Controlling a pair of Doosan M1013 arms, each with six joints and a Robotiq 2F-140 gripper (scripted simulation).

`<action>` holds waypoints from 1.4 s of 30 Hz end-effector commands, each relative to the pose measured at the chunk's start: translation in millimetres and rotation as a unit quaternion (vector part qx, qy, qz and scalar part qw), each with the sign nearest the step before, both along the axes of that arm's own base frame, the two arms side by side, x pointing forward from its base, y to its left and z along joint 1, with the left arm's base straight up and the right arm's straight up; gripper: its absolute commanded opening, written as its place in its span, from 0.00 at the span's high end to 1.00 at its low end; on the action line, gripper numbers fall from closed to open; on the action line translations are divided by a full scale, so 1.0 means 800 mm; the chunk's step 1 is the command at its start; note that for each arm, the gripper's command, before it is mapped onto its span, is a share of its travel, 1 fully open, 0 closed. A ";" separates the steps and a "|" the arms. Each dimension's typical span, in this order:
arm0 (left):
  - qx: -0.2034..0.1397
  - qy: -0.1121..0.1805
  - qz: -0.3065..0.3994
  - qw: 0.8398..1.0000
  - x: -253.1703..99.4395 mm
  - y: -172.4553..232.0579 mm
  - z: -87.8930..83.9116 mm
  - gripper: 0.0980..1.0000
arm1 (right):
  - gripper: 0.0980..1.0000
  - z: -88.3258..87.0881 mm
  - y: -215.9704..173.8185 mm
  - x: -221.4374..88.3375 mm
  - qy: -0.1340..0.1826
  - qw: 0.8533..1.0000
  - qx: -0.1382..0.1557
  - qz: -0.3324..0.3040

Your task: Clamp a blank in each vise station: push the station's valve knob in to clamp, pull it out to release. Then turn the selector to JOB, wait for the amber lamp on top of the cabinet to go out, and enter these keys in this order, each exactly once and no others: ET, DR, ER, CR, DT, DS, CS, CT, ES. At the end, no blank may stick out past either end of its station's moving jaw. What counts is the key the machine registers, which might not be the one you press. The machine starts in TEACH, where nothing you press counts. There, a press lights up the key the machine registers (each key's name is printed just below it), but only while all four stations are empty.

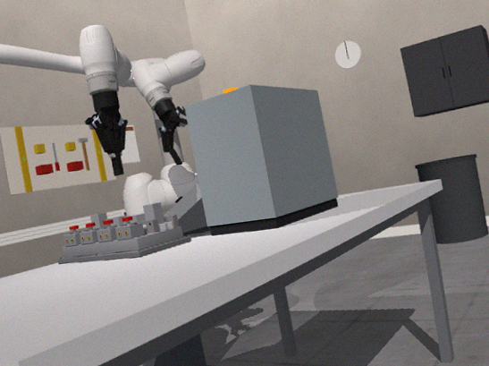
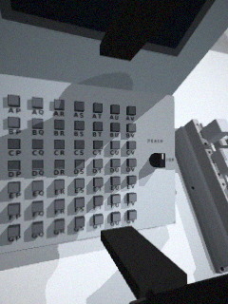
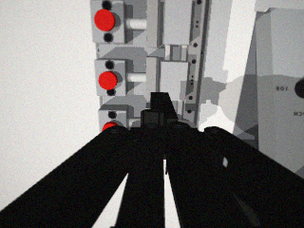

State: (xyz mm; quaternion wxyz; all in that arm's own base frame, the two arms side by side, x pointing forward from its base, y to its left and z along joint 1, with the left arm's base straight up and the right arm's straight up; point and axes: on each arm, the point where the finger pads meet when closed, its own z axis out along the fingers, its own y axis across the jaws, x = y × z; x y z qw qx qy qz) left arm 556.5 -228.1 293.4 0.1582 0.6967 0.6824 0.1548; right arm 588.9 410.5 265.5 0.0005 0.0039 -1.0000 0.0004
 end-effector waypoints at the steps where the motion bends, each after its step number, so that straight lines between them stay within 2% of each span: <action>1: 0.000 -0.001 0.000 1.000 0.000 0.000 0.001 0.00 | 1.00 0.003 -0.004 -0.012 -0.001 1.000 0.001 0.000; 8: 0.000 -0.001 0.000 1.000 0.000 0.000 0.001 0.00 | 1.00 0.002 -0.046 -0.112 -0.001 1.000 0.001 0.000; 16: 0.000 -0.001 0.000 1.000 0.000 0.000 0.001 0.00 | 1.00 -0.012 -0.092 -0.210 -0.001 1.000 0.001 0.000; 18: 0.000 -0.001 0.000 1.000 0.000 0.000 0.001 0.00 | 1.00 -0.012 -0.092 -0.210 -0.001 1.000 0.001 0.000; 22: 0.000 -0.001 0.000 1.000 0.000 0.000 0.001 0.00 | 1.00 -0.065 -0.093 -0.212 -0.001 1.000 0.001 0.000; 26: 0.000 -0.001 0.000 1.000 0.000 0.000 0.001 0.00 | 1.00 -0.093 -0.093 -0.212 -0.001 1.000 0.001 0.000; 37: 0.000 -0.001 0.000 1.000 0.000 0.000 0.001 0.00 | 1.00 -0.101 -0.093 -0.212 -0.001 1.000 0.001 0.000; 42: 0.000 -0.001 0.000 1.000 0.000 0.000 0.001 0.00 | 1.00 -0.116 -0.093 -0.212 -0.001 1.000 0.001 0.000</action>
